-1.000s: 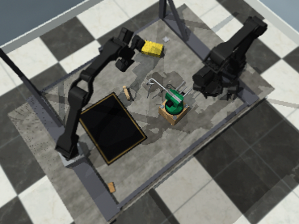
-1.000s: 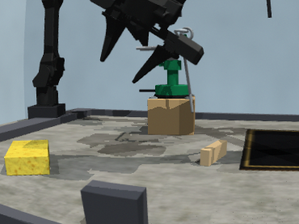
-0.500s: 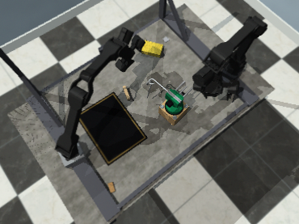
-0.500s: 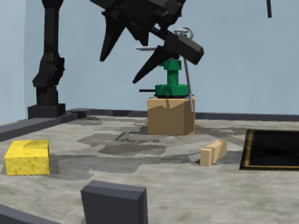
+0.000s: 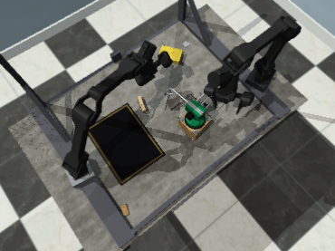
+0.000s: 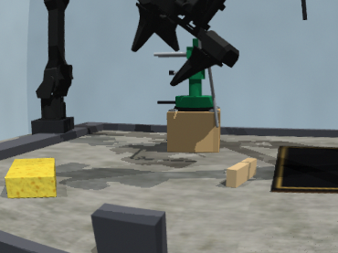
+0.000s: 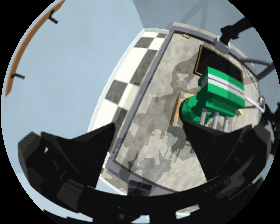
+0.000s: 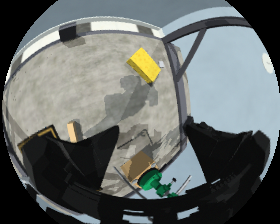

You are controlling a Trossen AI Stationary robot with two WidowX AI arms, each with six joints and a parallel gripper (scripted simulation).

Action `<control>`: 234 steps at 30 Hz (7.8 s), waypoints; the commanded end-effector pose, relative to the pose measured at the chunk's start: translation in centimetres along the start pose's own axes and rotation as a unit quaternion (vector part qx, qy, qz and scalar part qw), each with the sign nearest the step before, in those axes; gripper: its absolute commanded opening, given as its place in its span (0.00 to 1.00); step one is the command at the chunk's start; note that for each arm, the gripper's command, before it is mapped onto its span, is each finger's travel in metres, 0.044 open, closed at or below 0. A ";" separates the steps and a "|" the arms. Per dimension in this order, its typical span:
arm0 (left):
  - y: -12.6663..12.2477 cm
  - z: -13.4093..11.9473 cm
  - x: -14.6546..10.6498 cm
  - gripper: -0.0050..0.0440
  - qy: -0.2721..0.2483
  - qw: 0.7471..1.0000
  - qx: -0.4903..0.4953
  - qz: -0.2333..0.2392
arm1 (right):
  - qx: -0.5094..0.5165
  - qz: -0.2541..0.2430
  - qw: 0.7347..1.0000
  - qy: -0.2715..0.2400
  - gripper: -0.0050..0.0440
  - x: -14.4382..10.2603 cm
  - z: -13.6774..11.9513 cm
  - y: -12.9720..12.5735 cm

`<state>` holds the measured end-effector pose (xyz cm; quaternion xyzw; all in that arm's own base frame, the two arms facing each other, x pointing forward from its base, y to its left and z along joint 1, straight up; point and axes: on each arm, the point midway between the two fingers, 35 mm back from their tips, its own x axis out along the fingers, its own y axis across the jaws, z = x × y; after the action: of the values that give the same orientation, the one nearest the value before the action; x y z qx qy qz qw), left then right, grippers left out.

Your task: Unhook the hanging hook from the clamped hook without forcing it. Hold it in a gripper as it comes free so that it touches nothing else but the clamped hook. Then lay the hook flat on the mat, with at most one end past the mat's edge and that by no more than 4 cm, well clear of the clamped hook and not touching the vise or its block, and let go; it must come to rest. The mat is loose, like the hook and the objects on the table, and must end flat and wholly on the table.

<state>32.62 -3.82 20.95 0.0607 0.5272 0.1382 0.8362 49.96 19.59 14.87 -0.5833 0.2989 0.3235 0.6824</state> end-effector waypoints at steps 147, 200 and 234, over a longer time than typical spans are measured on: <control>-18.9 -2.3 -9.2 1.00 -0.390 0.882 0.054 -0.259 | 0.613 -0.404 0.634 -0.243 0.21 -0.4 -13.4 2.1; -18.9 -2.3 -9.2 1.00 -0.390 0.882 0.054 -0.259 | 0.613 -0.404 0.635 -0.243 0.10 -1.3 -13.3 2.2; -18.9 -2.3 -9.2 1.00 -0.390 0.882 0.054 -0.259 | 0.613 -0.404 0.634 -0.243 0.10 -2.9 -13.0 0.9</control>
<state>29.98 -24.74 22.11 0.0246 0.1735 -0.1468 0.9735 46.86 6.49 12.59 -0.0026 0.0084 -0.1108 0.9938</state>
